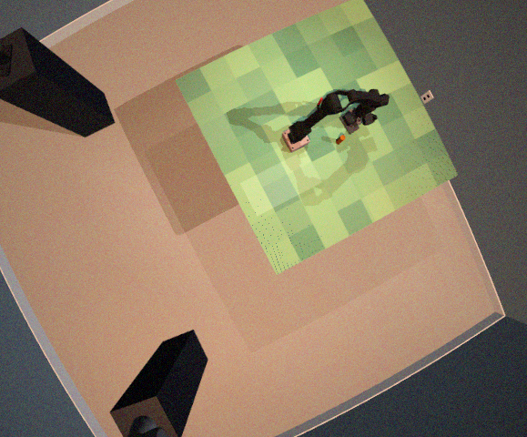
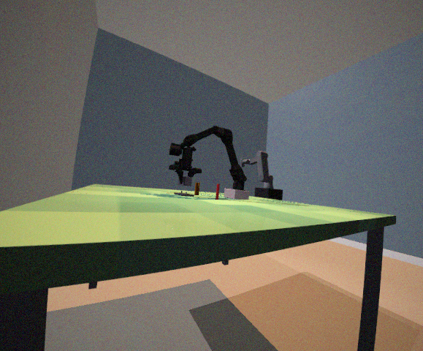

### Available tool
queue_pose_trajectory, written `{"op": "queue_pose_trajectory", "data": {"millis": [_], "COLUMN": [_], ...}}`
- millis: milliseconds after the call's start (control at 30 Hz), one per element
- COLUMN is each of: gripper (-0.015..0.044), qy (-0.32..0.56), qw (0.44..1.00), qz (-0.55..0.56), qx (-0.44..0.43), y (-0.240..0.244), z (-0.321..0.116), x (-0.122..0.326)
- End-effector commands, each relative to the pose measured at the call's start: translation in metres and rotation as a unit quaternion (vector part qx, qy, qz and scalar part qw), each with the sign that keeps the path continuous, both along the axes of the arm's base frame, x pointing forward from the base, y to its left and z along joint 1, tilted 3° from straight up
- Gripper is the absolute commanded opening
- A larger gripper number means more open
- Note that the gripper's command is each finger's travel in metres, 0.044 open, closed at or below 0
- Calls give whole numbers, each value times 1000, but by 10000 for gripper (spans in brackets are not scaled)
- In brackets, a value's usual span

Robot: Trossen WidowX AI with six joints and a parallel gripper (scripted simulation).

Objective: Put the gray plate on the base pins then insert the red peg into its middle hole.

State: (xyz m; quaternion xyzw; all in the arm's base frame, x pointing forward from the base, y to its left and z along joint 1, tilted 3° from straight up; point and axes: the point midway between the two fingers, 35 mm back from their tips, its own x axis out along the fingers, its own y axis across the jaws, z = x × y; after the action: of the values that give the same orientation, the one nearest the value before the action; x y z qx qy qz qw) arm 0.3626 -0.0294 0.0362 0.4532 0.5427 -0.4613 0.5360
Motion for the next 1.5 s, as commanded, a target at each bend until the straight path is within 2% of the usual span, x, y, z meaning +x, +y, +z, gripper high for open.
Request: {"op": "queue_pose_trajectory", "data": {"millis": [0, 700, 1467], "gripper": [0, 0, 0], "qy": [2, 2, 2], "qw": [1000, 1000, 1000], "qz": [2, 2, 2], "qx": [-1, -1, -1], "y": [-1, -2, -2], "z": [-2, -3, -33], "x": [-2, -2, -2]}}
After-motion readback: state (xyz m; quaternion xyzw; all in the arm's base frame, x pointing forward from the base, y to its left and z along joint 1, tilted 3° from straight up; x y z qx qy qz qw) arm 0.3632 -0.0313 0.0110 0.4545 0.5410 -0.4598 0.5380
